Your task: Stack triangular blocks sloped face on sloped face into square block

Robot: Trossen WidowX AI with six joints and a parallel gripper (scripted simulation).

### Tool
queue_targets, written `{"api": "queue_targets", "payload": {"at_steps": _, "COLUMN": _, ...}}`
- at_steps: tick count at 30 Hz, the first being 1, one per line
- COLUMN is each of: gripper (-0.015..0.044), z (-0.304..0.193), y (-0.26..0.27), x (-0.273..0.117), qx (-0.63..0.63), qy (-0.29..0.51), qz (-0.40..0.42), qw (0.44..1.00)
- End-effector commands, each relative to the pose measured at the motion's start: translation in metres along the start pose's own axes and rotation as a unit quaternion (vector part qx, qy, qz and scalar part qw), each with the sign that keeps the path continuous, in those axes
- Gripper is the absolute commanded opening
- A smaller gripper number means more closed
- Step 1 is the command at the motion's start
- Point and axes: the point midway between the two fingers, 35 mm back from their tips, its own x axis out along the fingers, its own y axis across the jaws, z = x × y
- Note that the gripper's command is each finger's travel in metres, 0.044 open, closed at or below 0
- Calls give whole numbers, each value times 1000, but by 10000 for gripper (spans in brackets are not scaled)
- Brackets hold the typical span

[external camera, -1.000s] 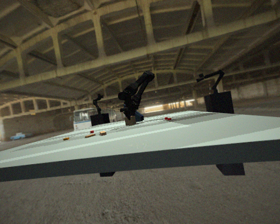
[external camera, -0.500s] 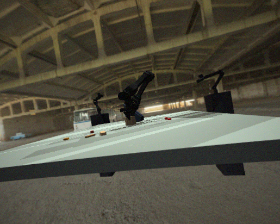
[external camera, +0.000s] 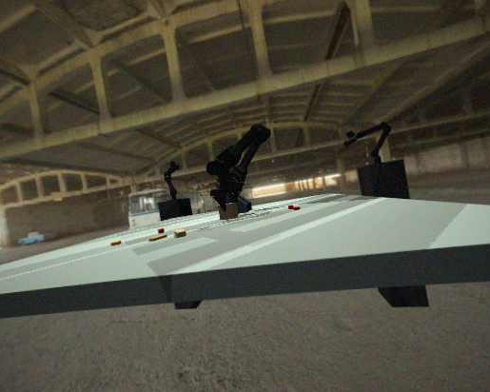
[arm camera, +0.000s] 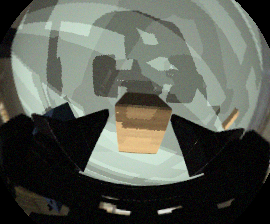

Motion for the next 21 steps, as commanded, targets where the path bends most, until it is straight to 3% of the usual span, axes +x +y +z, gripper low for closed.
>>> {"api": "queue_targets", "payload": {"at_steps": 1, "gripper": 440, "z": 0, "y": -3, "x": -9, "qx": 0, "qy": 2, "qz": -2, "qw": 1000}}
{"api": "queue_targets", "payload": {"at_steps": 8, "gripper": 440, "z": -1, "y": -1, "x": -107, "qx": 0, "qy": 3, "qz": -1, "qw": 1000}}
{"api": "queue_targets", "payload": {"at_steps": 21, "gripper": 440, "z": -2, "y": -1, "x": -104, "qx": 5, "qy": 0, "qz": -1, "qw": 1000}}
